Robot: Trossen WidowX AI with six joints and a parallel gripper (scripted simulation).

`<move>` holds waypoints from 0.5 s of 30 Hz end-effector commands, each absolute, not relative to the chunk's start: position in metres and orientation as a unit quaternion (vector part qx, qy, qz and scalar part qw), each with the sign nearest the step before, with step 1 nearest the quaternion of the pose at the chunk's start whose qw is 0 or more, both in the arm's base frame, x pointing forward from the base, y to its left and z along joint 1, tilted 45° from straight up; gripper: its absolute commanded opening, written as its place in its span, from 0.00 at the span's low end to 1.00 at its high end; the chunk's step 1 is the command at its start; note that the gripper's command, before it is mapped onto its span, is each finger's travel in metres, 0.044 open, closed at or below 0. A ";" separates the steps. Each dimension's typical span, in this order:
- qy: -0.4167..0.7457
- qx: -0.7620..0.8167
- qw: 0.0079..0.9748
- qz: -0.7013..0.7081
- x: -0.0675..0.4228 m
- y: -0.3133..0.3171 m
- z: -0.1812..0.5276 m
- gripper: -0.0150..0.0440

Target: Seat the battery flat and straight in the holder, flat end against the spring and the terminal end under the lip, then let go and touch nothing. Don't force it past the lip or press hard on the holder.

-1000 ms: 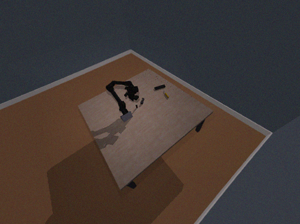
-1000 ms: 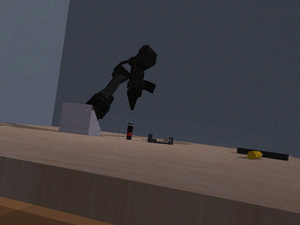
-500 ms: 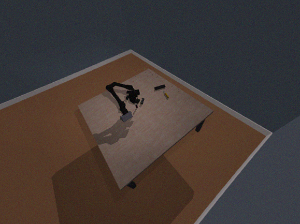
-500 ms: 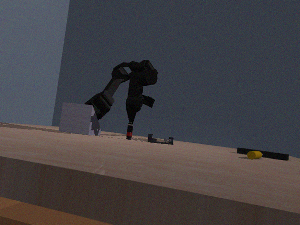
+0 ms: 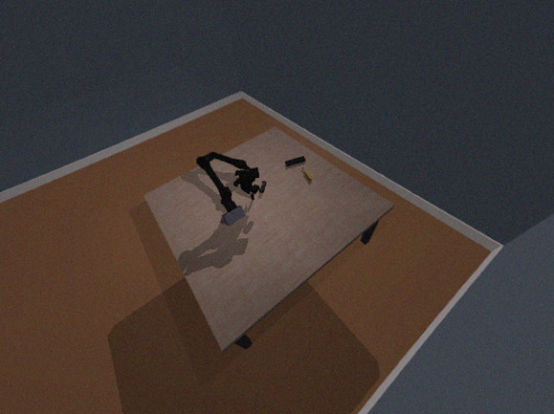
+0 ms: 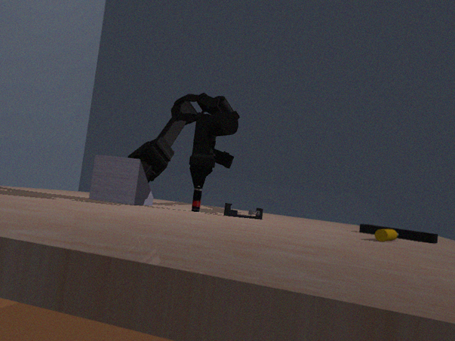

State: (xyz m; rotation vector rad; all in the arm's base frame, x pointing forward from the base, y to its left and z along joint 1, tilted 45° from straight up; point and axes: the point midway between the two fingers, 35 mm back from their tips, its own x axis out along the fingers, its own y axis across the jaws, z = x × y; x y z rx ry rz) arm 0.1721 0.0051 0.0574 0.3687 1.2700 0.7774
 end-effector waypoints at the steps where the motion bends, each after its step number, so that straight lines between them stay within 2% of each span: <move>1: 0.576 0.165 0.719 0.353 0.175 0.001 0.053 0.25; 15: 0.576 0.164 0.719 0.352 0.182 -0.015 0.039 0.25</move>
